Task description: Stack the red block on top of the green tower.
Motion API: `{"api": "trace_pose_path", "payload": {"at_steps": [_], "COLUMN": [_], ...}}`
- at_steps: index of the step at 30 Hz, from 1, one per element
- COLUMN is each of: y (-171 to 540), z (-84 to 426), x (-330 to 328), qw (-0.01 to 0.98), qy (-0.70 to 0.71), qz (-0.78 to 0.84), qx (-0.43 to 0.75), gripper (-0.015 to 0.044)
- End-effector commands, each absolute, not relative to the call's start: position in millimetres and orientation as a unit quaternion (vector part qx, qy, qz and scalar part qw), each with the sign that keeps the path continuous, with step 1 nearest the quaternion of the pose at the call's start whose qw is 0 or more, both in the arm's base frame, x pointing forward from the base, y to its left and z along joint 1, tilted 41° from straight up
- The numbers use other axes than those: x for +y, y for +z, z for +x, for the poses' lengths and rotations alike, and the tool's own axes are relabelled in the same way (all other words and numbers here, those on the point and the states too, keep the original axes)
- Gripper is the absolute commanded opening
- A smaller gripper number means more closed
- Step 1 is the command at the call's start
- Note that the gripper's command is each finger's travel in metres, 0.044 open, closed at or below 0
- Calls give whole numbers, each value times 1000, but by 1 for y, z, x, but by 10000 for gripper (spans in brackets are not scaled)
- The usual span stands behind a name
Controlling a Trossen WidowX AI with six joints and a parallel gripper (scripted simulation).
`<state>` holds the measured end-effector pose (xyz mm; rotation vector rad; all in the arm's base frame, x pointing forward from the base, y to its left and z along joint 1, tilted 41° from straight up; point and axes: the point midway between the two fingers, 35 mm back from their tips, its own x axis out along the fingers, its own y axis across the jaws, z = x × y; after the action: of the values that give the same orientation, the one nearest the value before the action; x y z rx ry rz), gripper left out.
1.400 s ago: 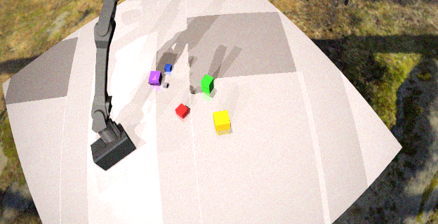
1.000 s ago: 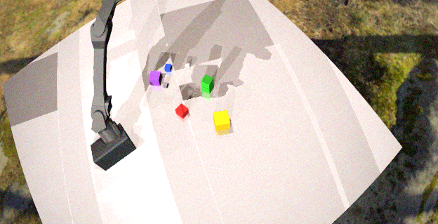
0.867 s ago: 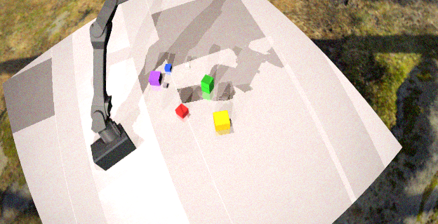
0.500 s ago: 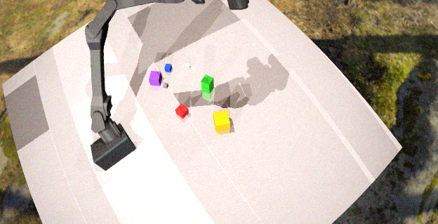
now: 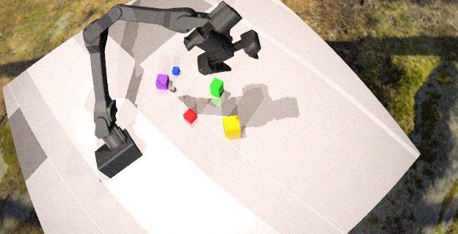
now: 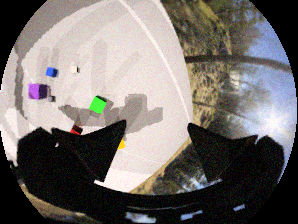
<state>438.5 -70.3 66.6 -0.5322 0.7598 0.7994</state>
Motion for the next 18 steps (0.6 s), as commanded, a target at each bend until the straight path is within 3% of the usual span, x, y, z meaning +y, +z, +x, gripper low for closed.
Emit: {"api": "trace_pose_path", "payload": {"at_steps": [1,8,18], "y": [35,24,21], "z": [369,270,263], "x": [-53,-22,-25], "qw": [780,669,664], "qy": [389,373,372], "qz": [-97,114,121], "qx": [480,633,637], "gripper": [440,440,440]}}
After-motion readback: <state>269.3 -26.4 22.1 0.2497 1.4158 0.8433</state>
